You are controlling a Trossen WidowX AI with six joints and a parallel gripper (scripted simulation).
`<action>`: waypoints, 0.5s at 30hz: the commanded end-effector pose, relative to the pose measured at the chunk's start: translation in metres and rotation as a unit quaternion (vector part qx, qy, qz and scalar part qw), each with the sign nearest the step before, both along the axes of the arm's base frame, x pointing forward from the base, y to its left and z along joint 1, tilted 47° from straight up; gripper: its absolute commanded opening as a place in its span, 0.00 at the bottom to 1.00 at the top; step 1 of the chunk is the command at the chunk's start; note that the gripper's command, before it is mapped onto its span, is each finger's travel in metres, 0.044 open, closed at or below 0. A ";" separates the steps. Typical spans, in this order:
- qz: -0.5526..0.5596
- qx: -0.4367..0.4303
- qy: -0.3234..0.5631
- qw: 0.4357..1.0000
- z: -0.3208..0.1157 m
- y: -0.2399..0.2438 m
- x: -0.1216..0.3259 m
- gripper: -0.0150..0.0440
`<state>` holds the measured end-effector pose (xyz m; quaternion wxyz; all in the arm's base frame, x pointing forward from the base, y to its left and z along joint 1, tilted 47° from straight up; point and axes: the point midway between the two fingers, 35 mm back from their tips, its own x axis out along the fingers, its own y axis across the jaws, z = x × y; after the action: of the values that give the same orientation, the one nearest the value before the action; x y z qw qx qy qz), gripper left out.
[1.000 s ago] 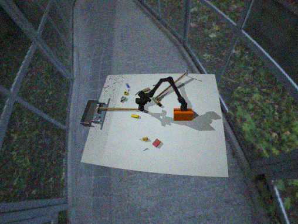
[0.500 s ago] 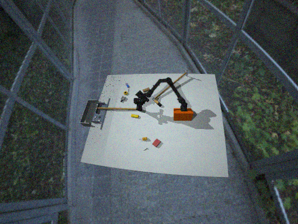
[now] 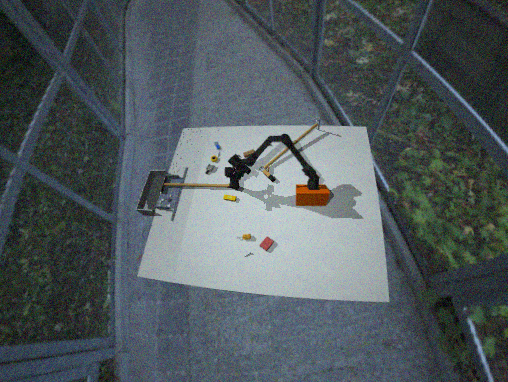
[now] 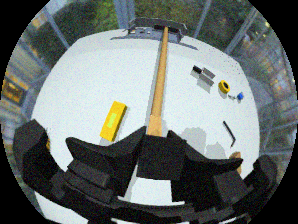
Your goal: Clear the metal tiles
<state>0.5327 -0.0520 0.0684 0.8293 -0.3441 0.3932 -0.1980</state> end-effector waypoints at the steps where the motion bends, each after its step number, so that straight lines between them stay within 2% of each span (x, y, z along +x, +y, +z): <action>1: 0.003 0.001 -0.006 1.000 0.005 0.001 0.008 0.25; 15: 0.000 0.000 -0.001 1.000 0.001 0.000 0.007 0.25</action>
<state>0.5401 -0.0525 0.0688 0.8296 -0.3441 0.3927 -0.1979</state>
